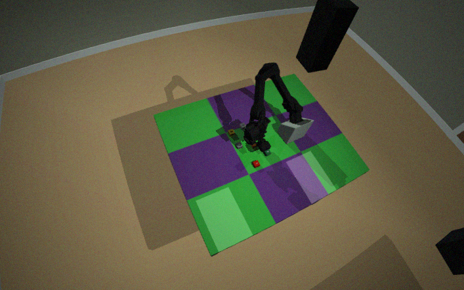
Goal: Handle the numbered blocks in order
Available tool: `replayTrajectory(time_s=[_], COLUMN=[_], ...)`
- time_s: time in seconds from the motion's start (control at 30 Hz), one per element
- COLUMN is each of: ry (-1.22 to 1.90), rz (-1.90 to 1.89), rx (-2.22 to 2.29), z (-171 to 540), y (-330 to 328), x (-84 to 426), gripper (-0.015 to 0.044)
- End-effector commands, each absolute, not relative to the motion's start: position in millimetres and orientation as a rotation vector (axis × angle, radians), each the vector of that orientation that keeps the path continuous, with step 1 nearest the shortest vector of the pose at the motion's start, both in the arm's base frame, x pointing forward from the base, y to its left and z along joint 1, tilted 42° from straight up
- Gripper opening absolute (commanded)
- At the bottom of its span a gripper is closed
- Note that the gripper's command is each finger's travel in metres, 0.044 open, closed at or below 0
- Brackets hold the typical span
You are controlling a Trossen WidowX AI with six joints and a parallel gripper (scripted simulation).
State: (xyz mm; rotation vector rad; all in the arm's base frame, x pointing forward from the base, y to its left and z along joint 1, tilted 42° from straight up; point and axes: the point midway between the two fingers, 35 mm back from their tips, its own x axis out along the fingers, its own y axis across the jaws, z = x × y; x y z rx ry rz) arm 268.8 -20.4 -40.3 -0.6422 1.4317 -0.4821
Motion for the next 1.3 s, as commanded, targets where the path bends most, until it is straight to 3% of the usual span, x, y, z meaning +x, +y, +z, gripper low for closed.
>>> replayTrajectory(time_s=[0.0, 1.27], ry=[1.423, 1.423], rz=[-0.489, -0.489], rx=[-0.635, -0.636], z=[-35, -43], y=[-17, -25], x=[270, 271], gripper=[0.012, 0.012])
